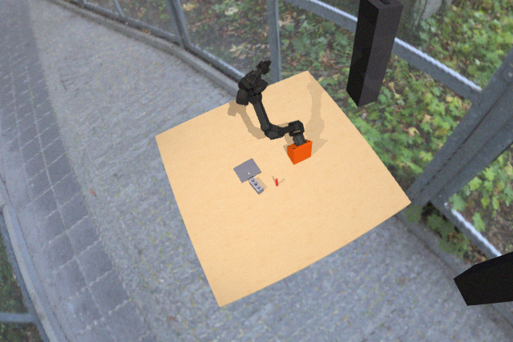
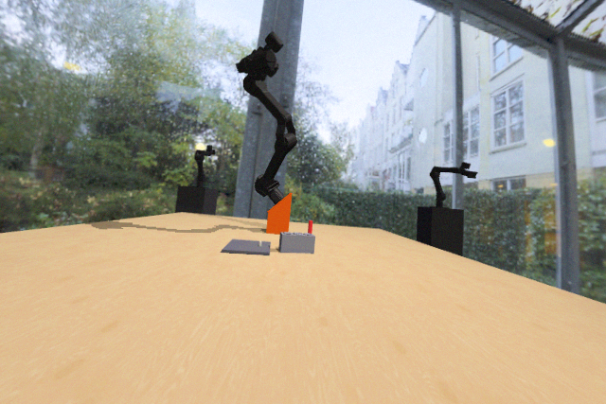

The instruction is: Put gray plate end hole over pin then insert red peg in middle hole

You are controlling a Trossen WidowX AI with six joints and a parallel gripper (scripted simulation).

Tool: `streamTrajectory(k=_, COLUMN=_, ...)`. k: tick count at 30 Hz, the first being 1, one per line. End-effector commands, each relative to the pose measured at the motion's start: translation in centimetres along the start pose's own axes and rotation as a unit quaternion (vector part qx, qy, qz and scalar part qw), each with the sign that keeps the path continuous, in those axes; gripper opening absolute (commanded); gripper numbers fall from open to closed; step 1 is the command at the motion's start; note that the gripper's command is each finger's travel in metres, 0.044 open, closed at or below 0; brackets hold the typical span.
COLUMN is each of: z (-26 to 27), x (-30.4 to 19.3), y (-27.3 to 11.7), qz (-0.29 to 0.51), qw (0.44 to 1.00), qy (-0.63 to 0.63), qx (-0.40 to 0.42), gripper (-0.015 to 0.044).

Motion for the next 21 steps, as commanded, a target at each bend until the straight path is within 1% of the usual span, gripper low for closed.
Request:
streamTrajectory(k=1, z=-3.9, x=-0.3, y=2.3, qz=0.005, qw=0.998, qy=-0.02, qx=-0.052, gripper=0.044)
streamTrajectory(k=3, z=-6.6, x=-0.5, y=3.4, qz=0.008, qw=0.995, qy=-0.037, qx=-0.088, gripper=0.044)
streamTrajectory(k=6, z=-10.7, x=-1.9, y=3.1, qz=0.044, qw=0.991, qy=-0.072, qx=-0.108, gripper=0.044)
streamTrajectory(k=13, z=-20.3, x=-2.1, y=4.0, qz=0.068, qw=0.962, qy=-0.12, qx=-0.236, gripper=0.044)
streamTrajectory(k=17, z=-25.5, x=-2.1, y=3.0, qz=0.099, qw=0.935, qy=-0.15, qx=-0.306, gripper=0.044)
streamTrajectory(k=21, z=-30.3, x=-2.1, y=1.0, qz=0.134, qw=0.9, qy=-0.174, qx=-0.376, gripper=0.044)
Point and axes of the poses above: the point midway between the two fingers, 35 mm back from their tips, its own y axis out along the fingers, its own z axis across the jaws, x = y × z, the point moved 10 cm from there along -y, back along the fingers, and after that the axes turned 7 degrees about y, right-handed, at the moved point
